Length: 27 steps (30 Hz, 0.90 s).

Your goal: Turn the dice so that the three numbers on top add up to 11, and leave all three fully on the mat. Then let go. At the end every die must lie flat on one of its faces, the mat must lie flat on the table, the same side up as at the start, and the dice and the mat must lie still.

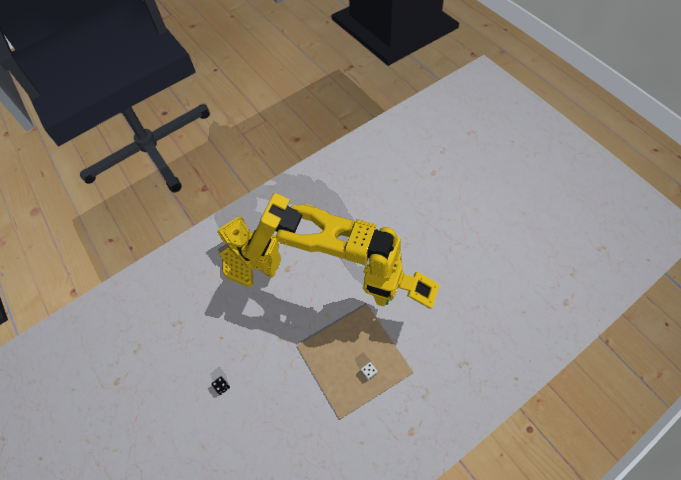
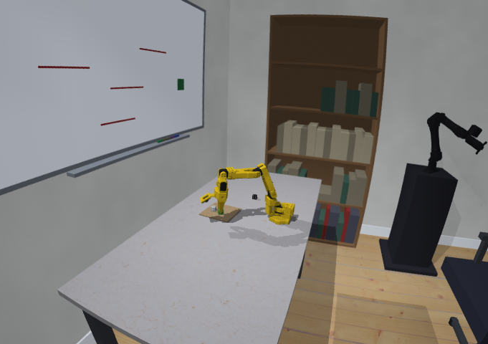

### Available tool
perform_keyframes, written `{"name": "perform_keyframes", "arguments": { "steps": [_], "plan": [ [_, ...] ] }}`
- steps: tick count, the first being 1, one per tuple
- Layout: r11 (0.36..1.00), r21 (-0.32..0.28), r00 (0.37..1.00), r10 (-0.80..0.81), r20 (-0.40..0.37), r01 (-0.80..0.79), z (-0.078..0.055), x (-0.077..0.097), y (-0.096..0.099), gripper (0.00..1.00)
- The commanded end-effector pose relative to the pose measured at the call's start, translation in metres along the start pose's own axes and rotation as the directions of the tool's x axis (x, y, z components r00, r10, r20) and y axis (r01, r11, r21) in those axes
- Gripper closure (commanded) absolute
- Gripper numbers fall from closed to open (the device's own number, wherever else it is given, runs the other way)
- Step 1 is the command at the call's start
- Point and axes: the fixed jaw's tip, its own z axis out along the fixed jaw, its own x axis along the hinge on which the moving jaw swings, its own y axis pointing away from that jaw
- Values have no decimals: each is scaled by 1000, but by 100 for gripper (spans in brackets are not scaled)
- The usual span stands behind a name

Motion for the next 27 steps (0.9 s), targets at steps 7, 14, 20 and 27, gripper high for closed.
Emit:
{"name": "perform_keyframes", "arguments": {
  "steps": [7,14,20,27],
  "plan": [
    [989,-3,963,142,230,-145,-18,3,-32,100],
    [978,-2,933,200,298,-209,-17,12,-46,100],
    [966,-2,903,244,353,-260,-15,21,-57,100],
    [960,-2,891,260,373,-279,-14,25,-61,100]
  ]
}}
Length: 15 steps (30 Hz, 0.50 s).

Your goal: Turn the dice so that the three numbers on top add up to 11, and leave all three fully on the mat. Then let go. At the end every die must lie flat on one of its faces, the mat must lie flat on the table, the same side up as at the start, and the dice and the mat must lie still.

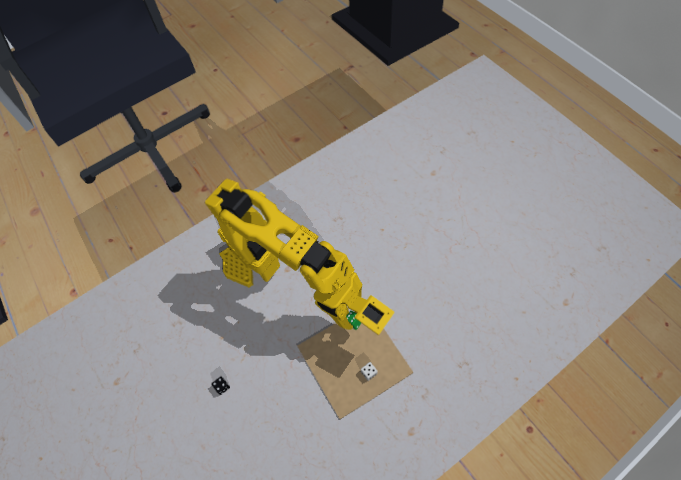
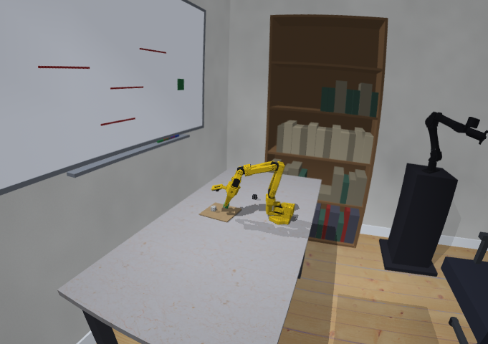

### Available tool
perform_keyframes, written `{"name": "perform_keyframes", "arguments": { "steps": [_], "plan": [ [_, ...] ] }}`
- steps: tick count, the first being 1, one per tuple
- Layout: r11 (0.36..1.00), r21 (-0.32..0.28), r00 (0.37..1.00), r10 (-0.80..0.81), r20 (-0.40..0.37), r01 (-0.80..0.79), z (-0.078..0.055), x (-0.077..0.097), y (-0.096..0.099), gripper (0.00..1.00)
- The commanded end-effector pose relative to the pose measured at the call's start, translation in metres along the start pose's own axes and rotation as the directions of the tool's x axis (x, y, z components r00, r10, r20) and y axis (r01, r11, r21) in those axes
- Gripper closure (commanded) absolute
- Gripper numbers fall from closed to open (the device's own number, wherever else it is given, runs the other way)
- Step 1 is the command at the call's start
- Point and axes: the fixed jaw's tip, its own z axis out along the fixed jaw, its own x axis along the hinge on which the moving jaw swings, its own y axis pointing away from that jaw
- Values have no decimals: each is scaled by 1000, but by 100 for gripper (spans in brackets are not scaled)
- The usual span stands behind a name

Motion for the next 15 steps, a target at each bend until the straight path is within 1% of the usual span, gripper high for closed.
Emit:
{"name": "perform_keyframes", "arguments": {
  "steps": [1,6,9,12,15],
  "plan": [
    [1000,0,997,21,79,-21,-9,-9,-2,100],
    [1000,0,997,22,80,-22,-9,-10,-3,100],
    [999,4,995,32,93,-33,-8,-10,-5,100],
    [998,15,990,58,128,-61,-8,-10,-13,100],
    [994,32,978,98,184,-105,-9,-11,-25,100]
  ]
}}
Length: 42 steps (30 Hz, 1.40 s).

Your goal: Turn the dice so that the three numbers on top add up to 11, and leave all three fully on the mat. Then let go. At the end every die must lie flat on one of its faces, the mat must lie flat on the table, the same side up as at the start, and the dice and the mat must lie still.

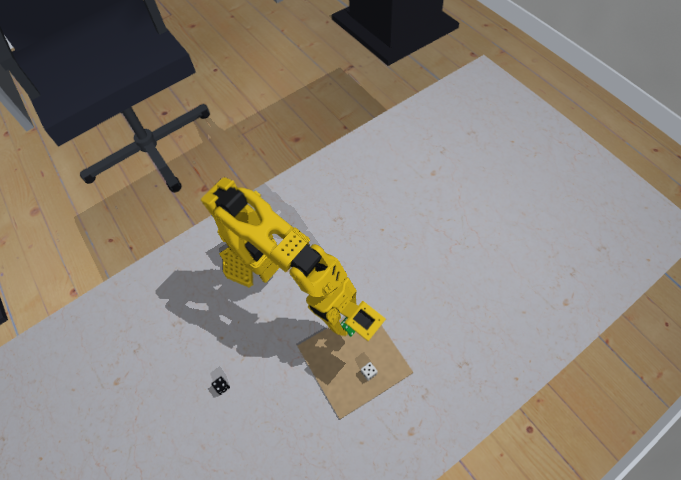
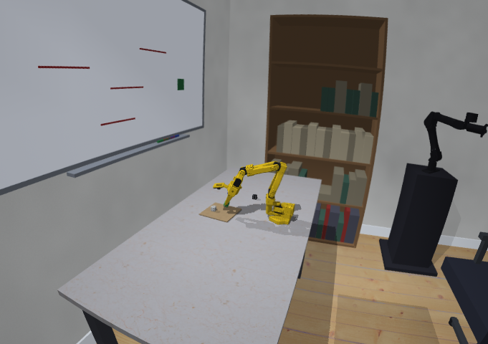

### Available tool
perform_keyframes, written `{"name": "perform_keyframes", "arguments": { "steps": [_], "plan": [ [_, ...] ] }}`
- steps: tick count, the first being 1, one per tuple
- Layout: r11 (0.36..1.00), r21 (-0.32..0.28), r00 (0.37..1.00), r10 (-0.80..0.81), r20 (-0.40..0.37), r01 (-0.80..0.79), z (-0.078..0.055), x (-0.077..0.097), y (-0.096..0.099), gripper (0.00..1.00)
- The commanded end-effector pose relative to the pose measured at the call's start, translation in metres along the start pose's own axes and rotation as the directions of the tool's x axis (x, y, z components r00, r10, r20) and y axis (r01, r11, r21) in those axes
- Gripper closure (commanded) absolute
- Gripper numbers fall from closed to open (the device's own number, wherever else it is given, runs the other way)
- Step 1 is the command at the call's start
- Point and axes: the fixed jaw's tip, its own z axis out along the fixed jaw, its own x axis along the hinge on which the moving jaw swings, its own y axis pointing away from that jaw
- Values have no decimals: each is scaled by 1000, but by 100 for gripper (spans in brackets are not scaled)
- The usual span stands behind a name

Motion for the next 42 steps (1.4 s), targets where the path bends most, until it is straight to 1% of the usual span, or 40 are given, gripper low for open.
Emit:
{"name": "perform_keyframes", "arguments": {
  "steps": [1,4,6,11,15,18,30,34,38,40,42],
  "plan": [
    [998,24,988,60,139,-64,-8,-11,-16,100],
    [991,52,971,107,213,-121,-8,-11,-32,100],
    [991,52,971,107,213,-121,-8,-11,-32,100],
    [973,98,929,167,329,-210,-11,-8,-56,100],
    [959,122,901,191,389,-256,-13,-5,-69,100],
    [954,130,891,197,408,-271,-13,-4,-73,100],
    [950,136,884,202,423,-282,-13,-4,-76,100],
    [942,144,869,209,449,-302,-11,-6,-83,100],
    [929,158,843,219,491,-334,-9,-8,-93,100],
    [929,158,843,219,491,-334,-9,-8,-93,100],
    [920,167,826,224,517,-354,-9,-9,-99,100]
  ]
}}
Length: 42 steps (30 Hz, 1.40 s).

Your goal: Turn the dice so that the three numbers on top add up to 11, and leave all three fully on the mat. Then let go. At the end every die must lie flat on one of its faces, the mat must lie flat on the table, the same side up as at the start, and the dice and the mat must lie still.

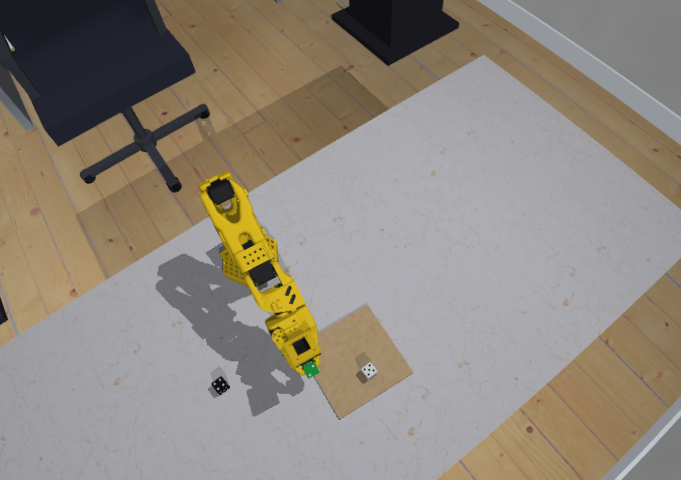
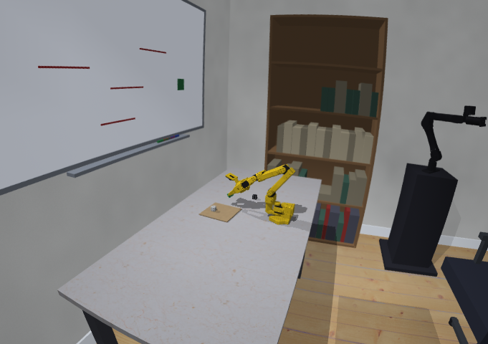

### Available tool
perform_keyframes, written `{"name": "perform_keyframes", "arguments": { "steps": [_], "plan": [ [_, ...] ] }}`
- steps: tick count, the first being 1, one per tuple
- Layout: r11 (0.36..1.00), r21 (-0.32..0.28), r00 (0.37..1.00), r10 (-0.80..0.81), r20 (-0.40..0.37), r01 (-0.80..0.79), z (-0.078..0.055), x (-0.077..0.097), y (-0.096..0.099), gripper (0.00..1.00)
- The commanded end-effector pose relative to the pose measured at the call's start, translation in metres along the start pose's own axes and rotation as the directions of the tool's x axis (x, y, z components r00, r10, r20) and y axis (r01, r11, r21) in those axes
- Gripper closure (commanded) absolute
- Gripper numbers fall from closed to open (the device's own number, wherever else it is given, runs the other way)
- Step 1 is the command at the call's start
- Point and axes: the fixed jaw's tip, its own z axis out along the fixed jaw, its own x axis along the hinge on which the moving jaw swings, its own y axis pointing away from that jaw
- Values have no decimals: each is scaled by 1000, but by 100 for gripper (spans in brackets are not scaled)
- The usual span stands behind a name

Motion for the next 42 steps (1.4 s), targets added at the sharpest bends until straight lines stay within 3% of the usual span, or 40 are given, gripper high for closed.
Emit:
{"name": "perform_keyframes", "arguments": {
  "steps": [1,13,21,42],
  "plan": [
    [999,31,997,18,80,-20,5,-10,-10,100],
    [981,151,960,78,270,-122,12,-16,-50,100],
    [970,189,940,85,330,-154,11,-17,-64,100],
    [965,203,932,87,352,-166,10,-17,-68,100]
  ]
}}
